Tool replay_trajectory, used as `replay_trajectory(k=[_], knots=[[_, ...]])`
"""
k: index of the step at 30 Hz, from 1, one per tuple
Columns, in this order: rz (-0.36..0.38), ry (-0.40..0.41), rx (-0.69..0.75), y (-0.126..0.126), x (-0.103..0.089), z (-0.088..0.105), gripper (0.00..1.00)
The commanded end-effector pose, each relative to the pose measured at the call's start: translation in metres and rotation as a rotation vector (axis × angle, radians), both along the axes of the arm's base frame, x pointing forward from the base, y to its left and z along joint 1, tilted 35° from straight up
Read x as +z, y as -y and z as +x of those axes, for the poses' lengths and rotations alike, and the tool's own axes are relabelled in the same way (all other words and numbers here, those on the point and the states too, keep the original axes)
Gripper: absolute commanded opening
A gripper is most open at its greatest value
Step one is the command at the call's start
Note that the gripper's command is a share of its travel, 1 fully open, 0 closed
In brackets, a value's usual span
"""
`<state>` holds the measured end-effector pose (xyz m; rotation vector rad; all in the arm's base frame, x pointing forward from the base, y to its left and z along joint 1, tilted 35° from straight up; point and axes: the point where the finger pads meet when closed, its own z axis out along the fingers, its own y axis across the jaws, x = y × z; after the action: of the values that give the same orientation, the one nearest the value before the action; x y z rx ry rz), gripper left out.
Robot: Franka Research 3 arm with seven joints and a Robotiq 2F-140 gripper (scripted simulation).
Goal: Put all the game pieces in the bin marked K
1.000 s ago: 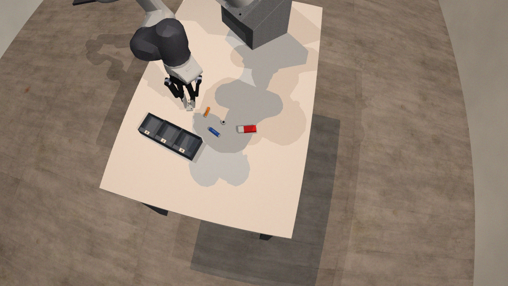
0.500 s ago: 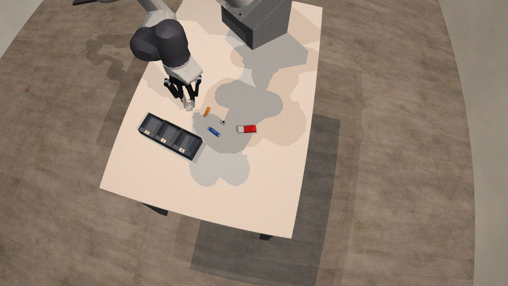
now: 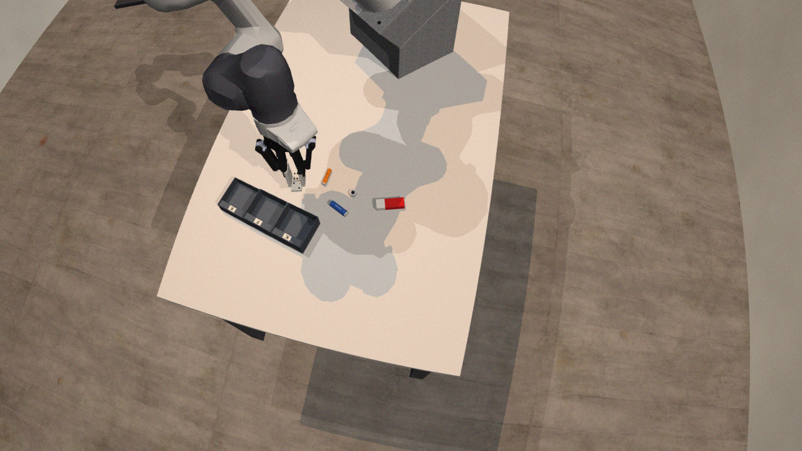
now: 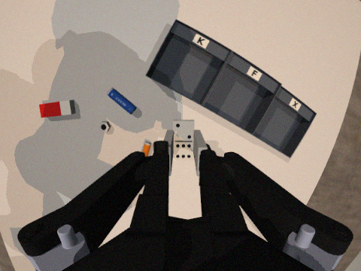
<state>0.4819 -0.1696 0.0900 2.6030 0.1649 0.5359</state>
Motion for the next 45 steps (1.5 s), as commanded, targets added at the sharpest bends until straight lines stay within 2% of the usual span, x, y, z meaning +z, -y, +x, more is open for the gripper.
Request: replay_trajectory(k=[1,4,7,18,38,45], knots=[[-0.016,-0.036,0.033,-0.001,0.003,0.010,0.13],[-0.016,-0.036,0.033,-0.001,0.003,0.010,0.13],[-0.067,-0.089,0.137,-0.004,0.009,0.027,0.13],[-0.151,-0.109,0.280,-0.015,0.030,0.084,0.13],[-0.271,-0.207,0.495,-0.017,0.029,0.083,0.13],[-0.319,-0.264,0.591,-0.017,0.028,0.083,0.13]])
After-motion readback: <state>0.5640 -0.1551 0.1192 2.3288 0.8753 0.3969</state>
